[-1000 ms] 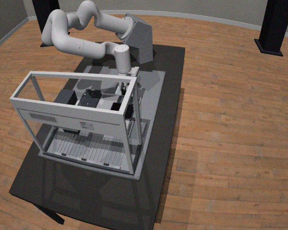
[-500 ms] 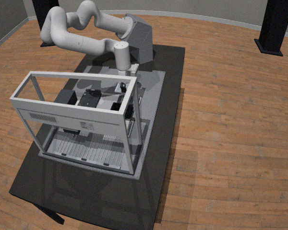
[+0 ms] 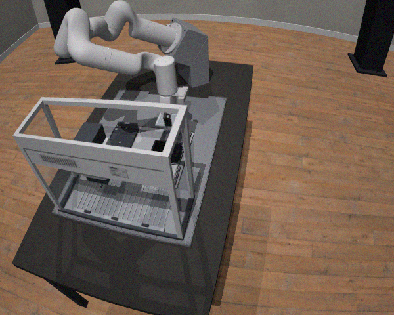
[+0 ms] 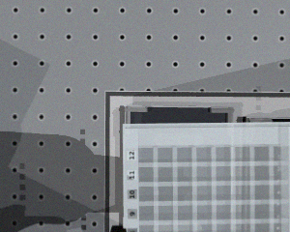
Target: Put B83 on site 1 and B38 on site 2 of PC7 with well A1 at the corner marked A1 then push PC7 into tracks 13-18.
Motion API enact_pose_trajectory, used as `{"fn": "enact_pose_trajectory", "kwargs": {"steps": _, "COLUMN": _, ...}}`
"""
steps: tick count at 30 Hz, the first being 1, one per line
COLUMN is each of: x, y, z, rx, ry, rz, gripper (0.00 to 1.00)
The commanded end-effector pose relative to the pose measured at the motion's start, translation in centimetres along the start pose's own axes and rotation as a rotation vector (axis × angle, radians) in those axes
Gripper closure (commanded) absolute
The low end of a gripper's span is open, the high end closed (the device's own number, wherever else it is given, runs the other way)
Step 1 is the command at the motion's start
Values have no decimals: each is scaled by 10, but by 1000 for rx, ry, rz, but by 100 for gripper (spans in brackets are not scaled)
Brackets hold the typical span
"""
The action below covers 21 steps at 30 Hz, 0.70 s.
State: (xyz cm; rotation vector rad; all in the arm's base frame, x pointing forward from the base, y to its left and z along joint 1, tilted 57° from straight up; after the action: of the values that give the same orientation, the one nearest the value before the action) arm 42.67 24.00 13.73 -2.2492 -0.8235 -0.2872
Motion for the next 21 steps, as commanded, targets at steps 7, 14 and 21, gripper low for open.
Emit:
{"fn": "enact_pose_trajectory", "kwargs": {"steps": 7, "x": 14, "y": 0, "z": -46, "rx": 1, "ry": -5, "rz": -1, "gripper": 100}}
{"fn": "enact_pose_trajectory", "kwargs": {"steps": 14, "x": 22, "y": 0, "z": -70, "rx": 1, "ry": -5, "rz": -1, "gripper": 100}}
{"fn": "enact_pose_trajectory", "kwargs": {"steps": 21, "x": 32, "y": 0, "z": -104, "rx": 0, "ry": -5, "rz": -1, "gripper": 100}}
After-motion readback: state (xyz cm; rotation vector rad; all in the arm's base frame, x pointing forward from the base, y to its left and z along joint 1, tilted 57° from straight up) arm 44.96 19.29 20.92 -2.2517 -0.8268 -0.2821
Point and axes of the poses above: the point where the finger pads meet when closed, its own y axis out along the fingers, its own x axis across the jaws, z = x × y, the point moved 10 cm from there along -y, back along the fingers, and after that the axes turned 7 degrees about -y, right-handed, at the moved point
